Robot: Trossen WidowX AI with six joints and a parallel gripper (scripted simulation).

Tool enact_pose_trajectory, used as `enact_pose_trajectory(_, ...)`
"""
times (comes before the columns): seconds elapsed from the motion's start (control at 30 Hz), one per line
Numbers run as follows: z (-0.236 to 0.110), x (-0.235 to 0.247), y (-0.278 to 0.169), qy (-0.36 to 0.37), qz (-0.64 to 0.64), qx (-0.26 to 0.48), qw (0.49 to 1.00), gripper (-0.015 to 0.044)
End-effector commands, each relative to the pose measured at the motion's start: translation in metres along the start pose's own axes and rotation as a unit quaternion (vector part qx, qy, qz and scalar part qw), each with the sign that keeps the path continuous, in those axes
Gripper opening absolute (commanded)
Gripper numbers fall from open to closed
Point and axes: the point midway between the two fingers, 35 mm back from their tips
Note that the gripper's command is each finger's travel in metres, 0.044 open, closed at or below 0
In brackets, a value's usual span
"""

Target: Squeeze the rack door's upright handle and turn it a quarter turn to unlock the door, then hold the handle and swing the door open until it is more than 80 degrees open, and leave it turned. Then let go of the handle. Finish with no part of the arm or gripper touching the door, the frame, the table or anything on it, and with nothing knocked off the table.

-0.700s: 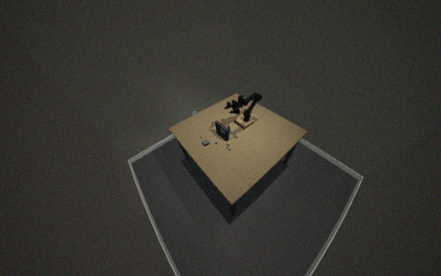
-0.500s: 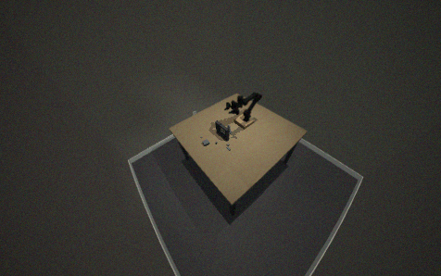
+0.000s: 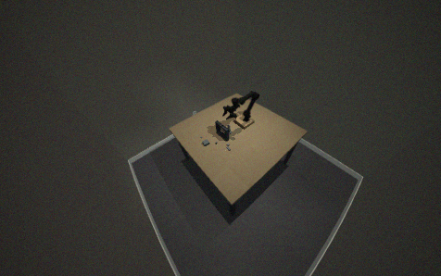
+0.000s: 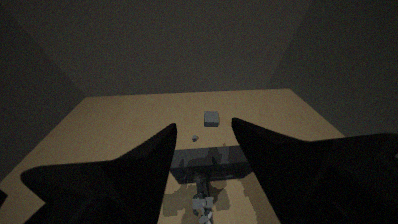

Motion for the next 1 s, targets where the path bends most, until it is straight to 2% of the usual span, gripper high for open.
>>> enact_pose_trajectory(0.0,0.009,0.003,-0.009,0.013,-0.002,0.050,0.999,0.0281)
enact_pose_trajectory(0.47,0.029,0.012,-0.048,0.057,0.001,0.238,0.970,0.0281)
enact_pose_trajectory(0.97,0.026,0.020,-0.084,0.101,0.009,0.430,0.897,0.0281)
Point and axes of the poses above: the point midway between the two fingers, 35 mm back from their tips, its own z axis out along the fingers, its own x axis across the jaws, y = z × x, and after that the axes turned 10 degrees about -z, right-handed
